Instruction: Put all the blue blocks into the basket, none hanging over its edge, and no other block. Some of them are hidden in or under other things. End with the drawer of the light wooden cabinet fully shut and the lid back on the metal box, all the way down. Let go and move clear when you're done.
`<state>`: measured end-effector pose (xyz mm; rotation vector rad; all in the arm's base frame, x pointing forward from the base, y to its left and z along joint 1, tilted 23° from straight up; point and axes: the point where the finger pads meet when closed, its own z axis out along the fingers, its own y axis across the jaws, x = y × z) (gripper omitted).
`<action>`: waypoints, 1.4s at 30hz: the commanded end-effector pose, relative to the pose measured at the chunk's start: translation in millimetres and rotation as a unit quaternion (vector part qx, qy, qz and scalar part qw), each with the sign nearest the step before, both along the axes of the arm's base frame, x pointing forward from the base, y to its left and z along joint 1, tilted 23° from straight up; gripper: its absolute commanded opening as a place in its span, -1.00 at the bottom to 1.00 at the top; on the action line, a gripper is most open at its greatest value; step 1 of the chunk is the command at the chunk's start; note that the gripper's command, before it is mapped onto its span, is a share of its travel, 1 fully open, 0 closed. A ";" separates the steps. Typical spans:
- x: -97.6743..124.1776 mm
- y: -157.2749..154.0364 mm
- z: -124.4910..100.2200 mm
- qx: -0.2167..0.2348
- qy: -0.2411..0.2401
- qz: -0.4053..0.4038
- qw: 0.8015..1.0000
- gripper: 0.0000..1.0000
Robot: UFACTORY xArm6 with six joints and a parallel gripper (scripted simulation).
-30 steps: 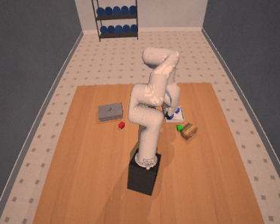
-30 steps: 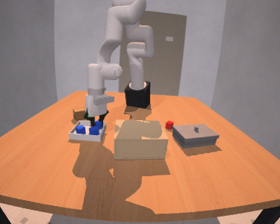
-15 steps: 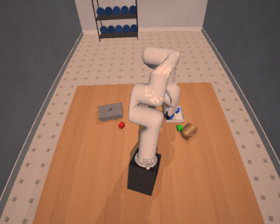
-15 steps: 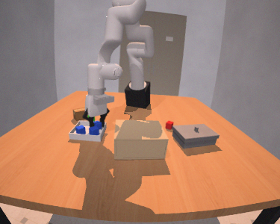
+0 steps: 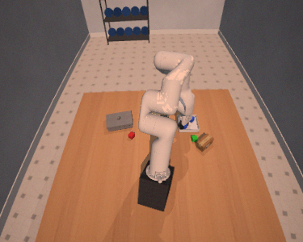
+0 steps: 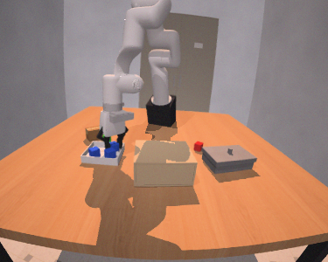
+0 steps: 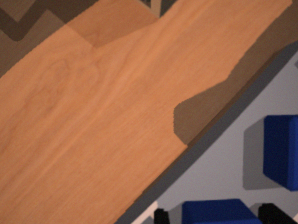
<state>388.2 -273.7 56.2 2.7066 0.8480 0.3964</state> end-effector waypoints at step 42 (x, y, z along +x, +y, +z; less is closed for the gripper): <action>-22.9 12.0 65.5 -0.001 -0.001 0.000 1.000 0.12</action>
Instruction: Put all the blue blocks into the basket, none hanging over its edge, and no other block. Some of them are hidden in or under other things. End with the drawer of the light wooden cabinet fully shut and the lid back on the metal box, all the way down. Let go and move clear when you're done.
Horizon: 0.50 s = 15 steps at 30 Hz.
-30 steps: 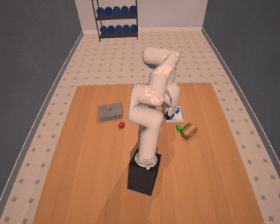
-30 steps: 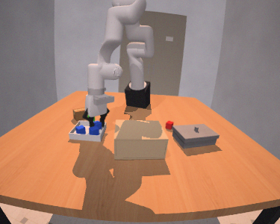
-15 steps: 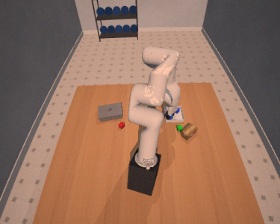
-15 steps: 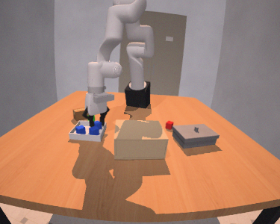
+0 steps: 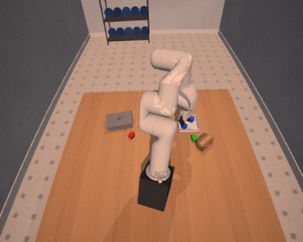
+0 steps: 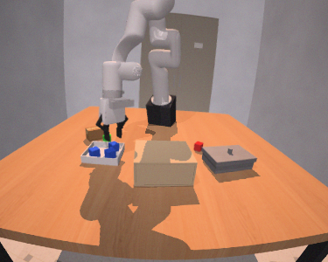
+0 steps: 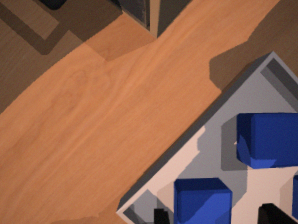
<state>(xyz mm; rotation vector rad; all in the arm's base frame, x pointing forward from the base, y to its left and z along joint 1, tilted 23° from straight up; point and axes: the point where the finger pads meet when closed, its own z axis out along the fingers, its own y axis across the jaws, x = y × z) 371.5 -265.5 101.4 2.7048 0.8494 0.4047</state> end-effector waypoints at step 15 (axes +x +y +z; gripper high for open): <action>-27.1 14.9 76.9 -0.002 0.001 -0.001 1.000 0.12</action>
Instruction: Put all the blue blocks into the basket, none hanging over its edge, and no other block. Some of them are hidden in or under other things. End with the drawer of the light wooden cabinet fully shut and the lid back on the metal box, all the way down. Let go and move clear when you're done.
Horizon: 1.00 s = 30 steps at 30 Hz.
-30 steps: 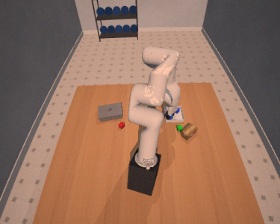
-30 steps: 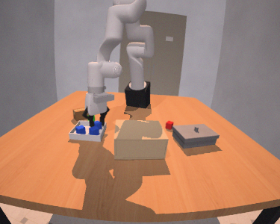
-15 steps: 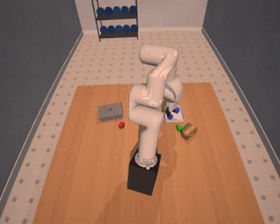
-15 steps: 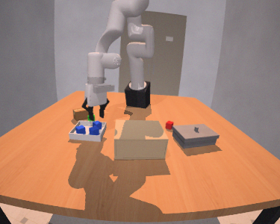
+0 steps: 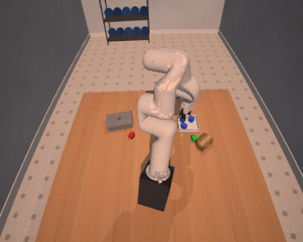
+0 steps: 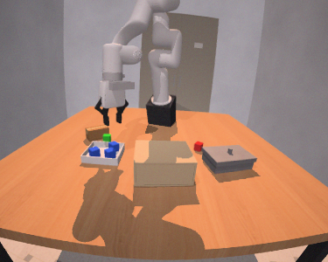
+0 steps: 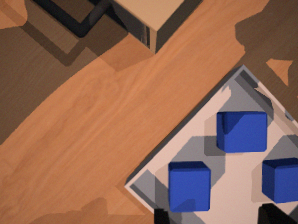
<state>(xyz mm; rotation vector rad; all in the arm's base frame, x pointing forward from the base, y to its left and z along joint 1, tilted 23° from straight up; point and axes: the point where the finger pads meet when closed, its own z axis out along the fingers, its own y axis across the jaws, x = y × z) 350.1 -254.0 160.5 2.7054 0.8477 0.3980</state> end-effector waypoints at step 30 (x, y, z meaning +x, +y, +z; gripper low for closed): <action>28.2 123.6 31.6 -0.084 0.050 0.240 0.966 0.12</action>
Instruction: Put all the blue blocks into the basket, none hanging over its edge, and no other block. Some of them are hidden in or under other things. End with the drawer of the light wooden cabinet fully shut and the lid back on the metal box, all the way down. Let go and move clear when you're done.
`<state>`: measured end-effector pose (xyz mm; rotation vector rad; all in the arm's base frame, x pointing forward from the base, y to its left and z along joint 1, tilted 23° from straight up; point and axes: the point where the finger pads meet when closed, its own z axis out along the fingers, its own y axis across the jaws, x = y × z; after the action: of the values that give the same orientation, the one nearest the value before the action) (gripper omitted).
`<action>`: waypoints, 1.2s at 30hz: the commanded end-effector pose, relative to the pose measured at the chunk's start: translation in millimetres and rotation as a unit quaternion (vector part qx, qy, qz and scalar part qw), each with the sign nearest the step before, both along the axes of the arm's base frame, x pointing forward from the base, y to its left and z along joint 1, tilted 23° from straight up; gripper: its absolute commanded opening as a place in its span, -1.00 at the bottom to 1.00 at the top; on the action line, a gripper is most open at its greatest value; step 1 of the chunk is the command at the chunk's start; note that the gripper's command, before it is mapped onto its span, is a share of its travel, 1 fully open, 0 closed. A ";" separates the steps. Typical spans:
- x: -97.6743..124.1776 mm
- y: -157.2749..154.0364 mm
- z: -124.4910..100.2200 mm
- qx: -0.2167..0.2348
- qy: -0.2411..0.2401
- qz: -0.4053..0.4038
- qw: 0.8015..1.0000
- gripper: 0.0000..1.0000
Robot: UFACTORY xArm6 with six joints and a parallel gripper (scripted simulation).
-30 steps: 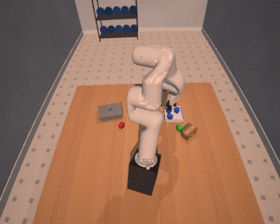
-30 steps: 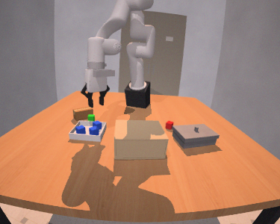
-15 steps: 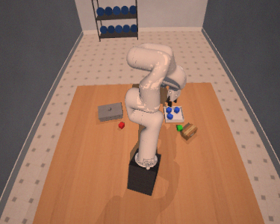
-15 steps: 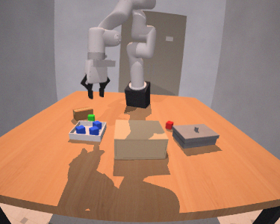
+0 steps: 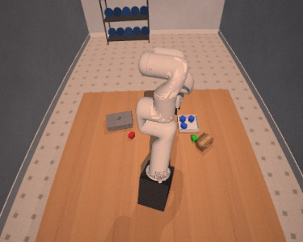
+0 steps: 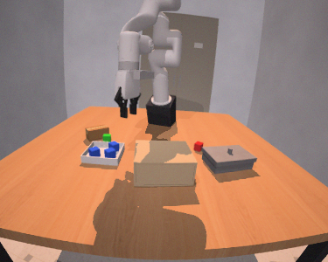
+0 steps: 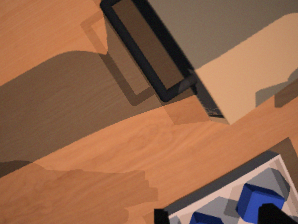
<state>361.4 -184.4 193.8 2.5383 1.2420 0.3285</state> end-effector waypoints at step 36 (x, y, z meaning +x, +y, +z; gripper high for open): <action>33.7 121.5 -6.0 -0.102 0.042 0.257 0.960 -0.51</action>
<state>394.1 -63.0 186.3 2.0491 1.8589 0.1845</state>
